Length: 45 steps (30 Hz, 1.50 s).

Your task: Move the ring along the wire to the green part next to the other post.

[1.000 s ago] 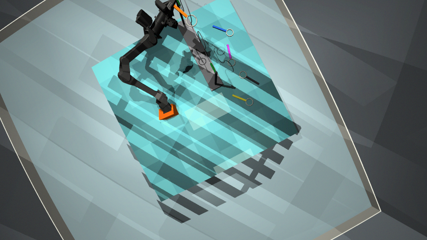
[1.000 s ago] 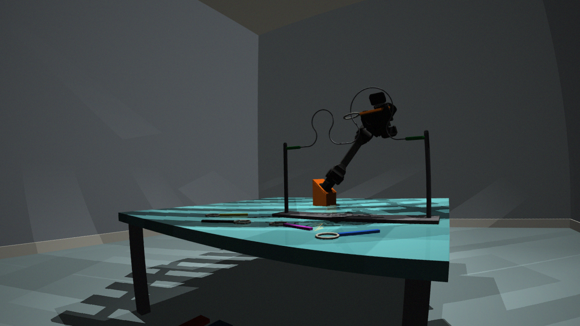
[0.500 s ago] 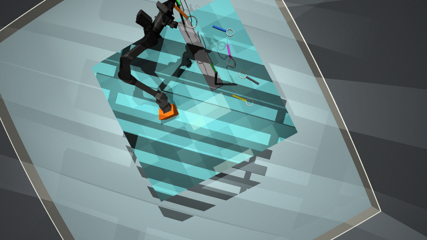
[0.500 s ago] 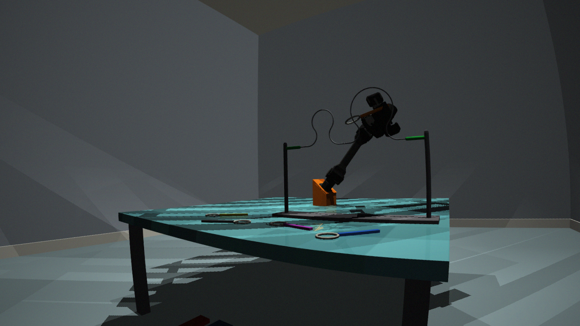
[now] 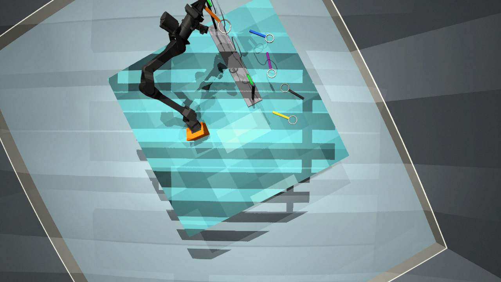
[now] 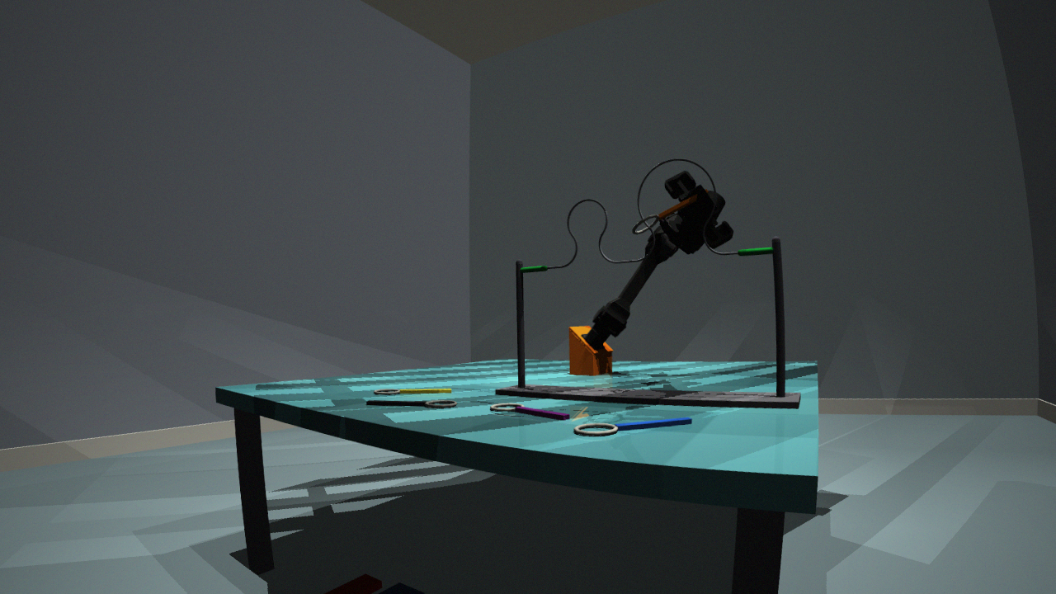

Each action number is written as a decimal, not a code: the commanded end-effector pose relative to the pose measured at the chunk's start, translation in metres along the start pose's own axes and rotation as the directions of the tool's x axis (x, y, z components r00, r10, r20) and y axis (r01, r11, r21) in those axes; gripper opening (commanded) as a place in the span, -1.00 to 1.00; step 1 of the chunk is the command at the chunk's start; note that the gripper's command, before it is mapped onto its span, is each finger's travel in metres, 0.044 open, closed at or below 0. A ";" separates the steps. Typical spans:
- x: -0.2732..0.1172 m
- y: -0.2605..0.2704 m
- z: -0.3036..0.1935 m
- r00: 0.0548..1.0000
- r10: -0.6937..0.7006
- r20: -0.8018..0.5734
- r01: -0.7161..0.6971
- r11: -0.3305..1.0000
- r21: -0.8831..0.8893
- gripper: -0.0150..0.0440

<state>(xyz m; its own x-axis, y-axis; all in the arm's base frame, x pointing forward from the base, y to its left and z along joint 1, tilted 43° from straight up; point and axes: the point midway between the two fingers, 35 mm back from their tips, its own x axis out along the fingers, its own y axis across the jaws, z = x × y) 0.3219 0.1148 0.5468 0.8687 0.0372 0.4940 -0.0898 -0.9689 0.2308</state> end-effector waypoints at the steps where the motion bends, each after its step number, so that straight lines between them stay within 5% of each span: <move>1: 0.000 -0.001 -0.001 1.000 0.010 -0.001 -0.010 1.000 0.016 -1.00; 24: -0.017 -0.049 0.002 0.989 -0.116 -0.092 0.095 0.973 -0.209 -1.00; 45: -0.043 -0.116 0.038 0.928 -0.369 -0.049 0.257 0.730 -0.633 -1.00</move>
<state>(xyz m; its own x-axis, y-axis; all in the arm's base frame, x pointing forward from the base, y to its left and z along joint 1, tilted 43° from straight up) 0.3125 0.2098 0.4785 0.8141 0.3742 0.4440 -0.1491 -0.6044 0.7826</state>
